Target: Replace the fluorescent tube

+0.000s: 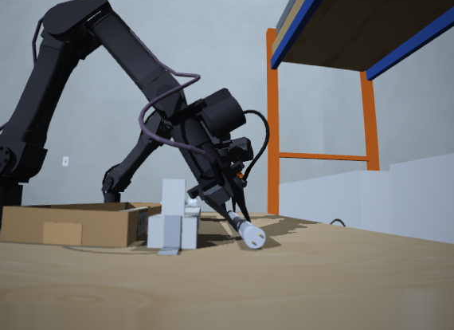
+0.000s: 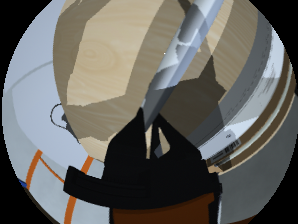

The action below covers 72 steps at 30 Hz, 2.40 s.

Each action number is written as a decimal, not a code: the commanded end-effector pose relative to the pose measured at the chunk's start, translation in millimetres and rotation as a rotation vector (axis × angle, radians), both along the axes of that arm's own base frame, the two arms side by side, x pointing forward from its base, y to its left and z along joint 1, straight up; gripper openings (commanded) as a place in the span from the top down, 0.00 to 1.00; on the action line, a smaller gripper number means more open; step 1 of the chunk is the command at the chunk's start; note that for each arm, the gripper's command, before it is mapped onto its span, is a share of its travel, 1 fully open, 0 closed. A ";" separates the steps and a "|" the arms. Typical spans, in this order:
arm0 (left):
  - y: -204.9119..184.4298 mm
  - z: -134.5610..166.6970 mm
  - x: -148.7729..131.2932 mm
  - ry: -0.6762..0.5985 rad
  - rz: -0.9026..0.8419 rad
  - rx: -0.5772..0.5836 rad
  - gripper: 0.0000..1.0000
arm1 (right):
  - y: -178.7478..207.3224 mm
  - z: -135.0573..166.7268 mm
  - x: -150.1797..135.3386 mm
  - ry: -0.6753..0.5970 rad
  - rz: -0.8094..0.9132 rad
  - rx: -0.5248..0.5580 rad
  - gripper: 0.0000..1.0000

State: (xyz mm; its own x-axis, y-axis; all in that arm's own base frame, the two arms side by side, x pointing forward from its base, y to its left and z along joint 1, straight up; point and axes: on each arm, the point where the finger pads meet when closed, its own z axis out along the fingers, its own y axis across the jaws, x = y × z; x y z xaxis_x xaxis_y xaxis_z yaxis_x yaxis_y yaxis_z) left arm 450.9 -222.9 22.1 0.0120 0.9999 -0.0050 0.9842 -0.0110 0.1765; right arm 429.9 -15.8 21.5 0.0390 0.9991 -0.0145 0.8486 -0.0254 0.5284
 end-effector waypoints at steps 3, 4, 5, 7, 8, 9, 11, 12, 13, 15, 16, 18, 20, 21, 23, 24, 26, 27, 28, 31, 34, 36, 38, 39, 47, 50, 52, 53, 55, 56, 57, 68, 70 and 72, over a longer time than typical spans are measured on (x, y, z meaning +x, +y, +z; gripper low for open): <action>-4.3 23.6 9.8 -0.056 0.005 -0.039 0.89 | -6.3 9.5 7.5 -0.033 -0.008 -0.020 0.89; -4.3 23.6 9.8 -0.056 0.005 -0.039 0.89 | -6.3 9.5 7.5 -0.033 -0.008 -0.020 0.89; -4.3 23.6 9.8 -0.056 0.005 -0.039 0.89 | -6.3 9.5 7.5 -0.033 -0.008 -0.020 0.89; -4.3 23.6 9.8 -0.056 0.005 -0.039 0.89 | -6.3 9.5 7.5 -0.033 -0.008 -0.020 0.89; -4.3 23.6 9.8 -0.056 0.005 -0.039 0.89 | -6.3 9.5 7.5 -0.033 -0.008 -0.020 0.89; -4.3 23.6 9.8 -0.056 0.005 -0.039 0.89 | -6.3 9.5 7.5 -0.033 -0.008 -0.020 0.51; -4.3 23.6 9.8 -0.056 0.005 -0.039 0.89 | -6.2 8.9 6.7 -0.029 -0.008 -0.020 0.51; -4.3 23.6 9.8 -0.056 0.005 -0.039 0.89 | -6.2 7.6 4.7 -0.019 -0.008 -0.020 0.51; -4.3 23.6 9.8 -0.056 0.005 -0.039 0.89 | -6.1 7.3 4.2 -0.017 -0.008 -0.020 0.51; -4.3 23.6 9.8 -0.056 0.005 -0.039 0.89 | -6.1 7.3 4.2 -0.017 -0.008 -0.020 0.51; -4.3 23.6 9.8 -0.056 0.005 -0.039 0.89 | -6.1 7.3 4.2 -0.017 -0.008 -0.020 0.51; -4.3 23.6 9.8 -0.056 0.005 -0.039 0.89 | -6.1 7.3 4.2 -0.017 -0.008 -0.020 0.51; -4.3 23.6 9.8 -0.056 0.005 -0.039 0.89 | -6.1 7.3 4.2 -0.017 -0.008 -0.020 0.51; -4.3 23.6 9.8 -0.056 0.005 -0.039 0.89 | -6.1 7.3 4.2 -0.017 -0.008 -0.020 0.51; -4.3 23.6 9.8 -0.056 0.005 -0.039 0.89 | -6.1 7.3 4.2 -0.017 -0.008 -0.020 0.51; -4.3 23.6 9.8 -0.056 0.005 -0.039 0.89 | -6.1 7.3 4.2 -0.017 -0.008 -0.020 0.51; -4.3 23.6 9.8 -0.056 0.005 -0.039 0.89 | -6.1 7.3 4.2 -0.017 -0.008 -0.020 0.51; -4.3 23.6 9.8 -0.056 0.005 -0.039 0.89 | -2.9 2.6 -19.4 0.036 -0.006 -0.016 0.51; -4.3 23.6 9.8 -0.056 0.005 -0.039 0.89 | -1.6 6.8 -18.4 0.034 -0.005 -0.015 0.51; -4.3 23.6 9.8 -0.056 0.005 -0.039 0.89 | 3.6 13.5 -26.9 0.040 0.002 -0.012 0.51; -4.3 23.6 9.8 -0.056 0.005 -0.039 0.89 | 2.4 31.4 -11.9 -0.018 0.002 -0.014 0.51; -4.3 23.6 9.8 -0.056 0.005 -0.039 0.89 | -0.7 25.1 -27.8 0.022 -0.009 -0.012 0.51; -4.3 23.6 9.8 -0.056 0.005 -0.039 0.89 | 5.1 29.4 -33.1 0.024 0.000 -0.010 0.51; -4.3 23.6 9.8 -0.056 0.005 -0.039 0.89 | 4.6 31.8 -35.8 0.026 -0.001 -0.010 0.51; -4.3 23.6 9.8 -0.056 0.005 -0.039 0.89 | 1.6 26.0 -41.8 0.049 -0.003 -0.013 0.51; -4.3 23.6 9.8 -0.056 0.005 -0.039 0.89 | 1.9 50.2 -23.4 -0.014 -0.001 -0.014 0.51; -4.3 23.6 9.8 -0.056 0.005 -0.039 0.89 | 1.9 50.2 -23.4 -0.014 -0.001 -0.014 0.51; -4.3 23.6 9.8 -0.056 0.005 -0.039 0.89 | 0.2 50.9 -24.5 -0.015 -0.006 -0.014 0.51; -4.3 23.6 9.8 -0.056 0.005 -0.039 0.89 | 1.9 47.8 -21.1 0.008 0.001 -0.014 0.51; -4.3 23.6 9.8 -0.056 0.005 -0.039 0.89 | 1.2 47.1 -21.5 0.023 0.000 -0.014 0.51; -4.3 23.6 9.8 -0.056 0.005 -0.039 0.89 | -0.2 46.5 -22.2 0.041 -0.003 -0.013 0.51; -4.3 23.6 9.8 -0.056 0.005 -0.039 0.89 | -5.3 43.8 -22.0 0.316 -0.008 0.011 0.51; -4.3 23.6 9.8 -0.056 0.005 -0.039 0.89 | 2.8 44.6 -20.3 0.338 0.009 0.012 0.51; -4.3 23.6 9.8 -0.056 0.005 -0.039 0.89 | 8.9 45.9 -20.0 0.403 0.026 0.020 0.51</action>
State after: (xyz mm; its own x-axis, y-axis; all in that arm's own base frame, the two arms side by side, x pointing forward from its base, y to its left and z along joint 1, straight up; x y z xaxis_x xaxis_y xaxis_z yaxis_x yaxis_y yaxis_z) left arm 450.8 -222.9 21.9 0.0121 0.9999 -0.0050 0.9843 -0.0110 0.1761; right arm 424.4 -15.6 69.2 0.0378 0.9992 -0.0112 0.9506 -0.0325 0.3087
